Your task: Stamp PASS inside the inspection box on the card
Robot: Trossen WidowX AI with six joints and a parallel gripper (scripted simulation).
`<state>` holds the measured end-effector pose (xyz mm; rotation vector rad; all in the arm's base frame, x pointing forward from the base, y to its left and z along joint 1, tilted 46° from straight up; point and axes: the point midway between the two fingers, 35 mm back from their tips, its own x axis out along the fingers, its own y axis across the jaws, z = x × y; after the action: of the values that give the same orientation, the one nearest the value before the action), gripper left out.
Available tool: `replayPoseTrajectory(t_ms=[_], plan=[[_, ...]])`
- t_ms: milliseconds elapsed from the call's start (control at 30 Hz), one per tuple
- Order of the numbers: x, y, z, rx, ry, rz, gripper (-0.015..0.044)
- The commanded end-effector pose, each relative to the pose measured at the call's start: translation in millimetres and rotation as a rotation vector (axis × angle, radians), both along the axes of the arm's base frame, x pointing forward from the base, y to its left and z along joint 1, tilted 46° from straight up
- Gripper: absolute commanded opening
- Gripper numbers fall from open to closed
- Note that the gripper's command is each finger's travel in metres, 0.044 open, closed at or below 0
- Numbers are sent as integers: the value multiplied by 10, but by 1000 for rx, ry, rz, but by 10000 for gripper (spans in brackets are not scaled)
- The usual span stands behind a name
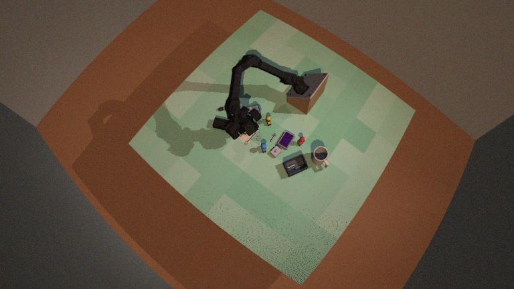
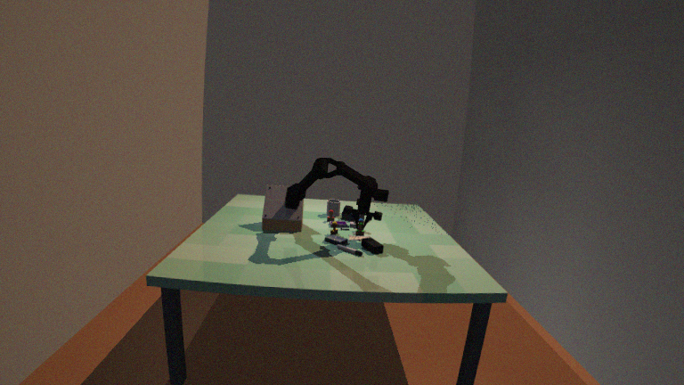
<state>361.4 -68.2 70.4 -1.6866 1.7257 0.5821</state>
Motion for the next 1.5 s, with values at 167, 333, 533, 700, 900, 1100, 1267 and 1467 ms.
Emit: replayPoseTrajectory(t_ms=[167, 333, 533, 700, 900, 1100, 1267, 1467], plan=[[-3, -60, -47, -6, 4, 0, 0], [-2, -84, -69, -6, 4, 0, 0], [0, -114, -94, -7, 4, 0, 0], [1, -131, -109, -7, 4, 0, 0], [1, -131, -109, -7, 4, 0, 0], [2, -140, -117, -7, 4, 0, 0], [3, -147, -124, -8, 4, 0, 0], [5, -156, -132, -8, 4, 0, 0]])
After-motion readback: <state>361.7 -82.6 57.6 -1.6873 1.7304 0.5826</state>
